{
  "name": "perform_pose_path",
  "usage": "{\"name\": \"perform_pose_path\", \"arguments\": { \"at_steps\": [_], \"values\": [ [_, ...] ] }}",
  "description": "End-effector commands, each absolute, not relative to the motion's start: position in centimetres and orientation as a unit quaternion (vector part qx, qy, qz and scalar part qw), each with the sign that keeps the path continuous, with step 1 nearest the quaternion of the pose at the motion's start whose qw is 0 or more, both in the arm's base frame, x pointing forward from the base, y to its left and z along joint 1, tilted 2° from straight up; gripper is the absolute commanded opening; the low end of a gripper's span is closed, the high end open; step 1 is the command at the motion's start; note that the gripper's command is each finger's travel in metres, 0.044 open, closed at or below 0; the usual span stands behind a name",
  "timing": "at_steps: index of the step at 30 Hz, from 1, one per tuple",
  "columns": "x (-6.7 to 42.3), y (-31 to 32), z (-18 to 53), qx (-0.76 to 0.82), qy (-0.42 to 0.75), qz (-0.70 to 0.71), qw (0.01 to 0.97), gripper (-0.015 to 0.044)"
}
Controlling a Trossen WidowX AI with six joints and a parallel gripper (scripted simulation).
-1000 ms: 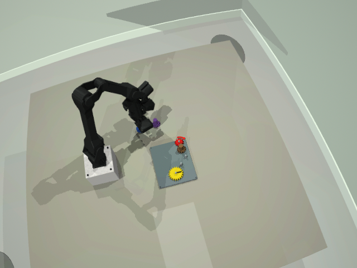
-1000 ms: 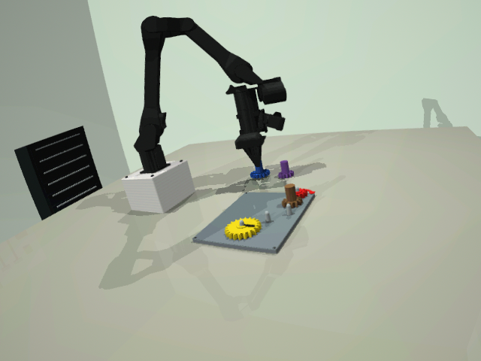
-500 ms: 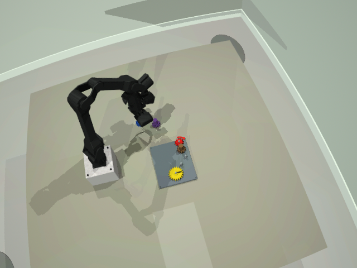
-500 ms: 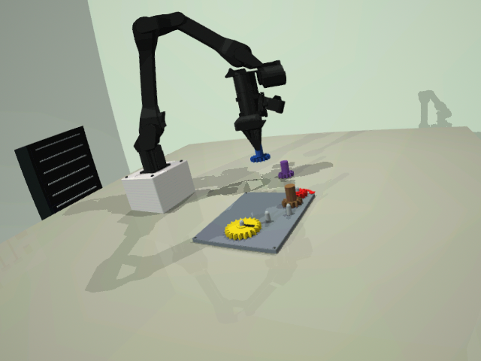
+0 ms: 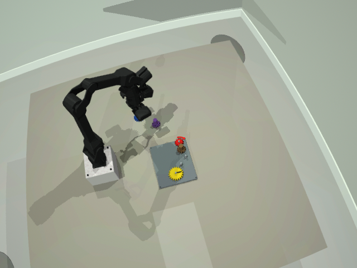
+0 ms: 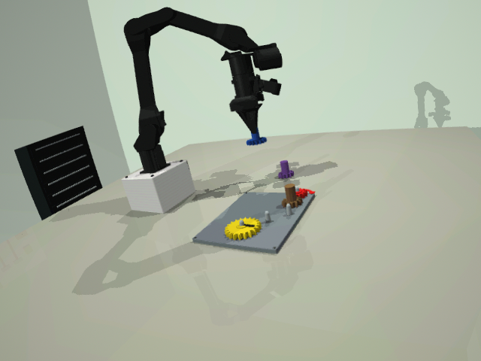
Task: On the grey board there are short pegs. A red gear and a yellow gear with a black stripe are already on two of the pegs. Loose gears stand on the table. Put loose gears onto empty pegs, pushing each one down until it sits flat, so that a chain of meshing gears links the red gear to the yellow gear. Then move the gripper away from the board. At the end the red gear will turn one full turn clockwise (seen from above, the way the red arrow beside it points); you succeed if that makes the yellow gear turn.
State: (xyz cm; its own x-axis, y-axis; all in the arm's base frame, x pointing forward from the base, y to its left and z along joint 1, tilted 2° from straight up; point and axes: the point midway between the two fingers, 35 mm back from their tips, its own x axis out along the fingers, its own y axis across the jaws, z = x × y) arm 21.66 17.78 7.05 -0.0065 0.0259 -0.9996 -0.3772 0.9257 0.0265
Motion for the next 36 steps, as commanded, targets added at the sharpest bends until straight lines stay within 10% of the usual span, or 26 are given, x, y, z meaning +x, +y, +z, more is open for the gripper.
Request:
{"name": "perform_pose_path", "arguments": {
  "at_steps": [1,36],
  "values": [
    [21.6,17.7,8.6,-0.126,0.692,0.148,0.695,0.0],
    [25.6,14.8,10.6,-0.115,0.69,0.135,0.701,0.0]
  ]
}}
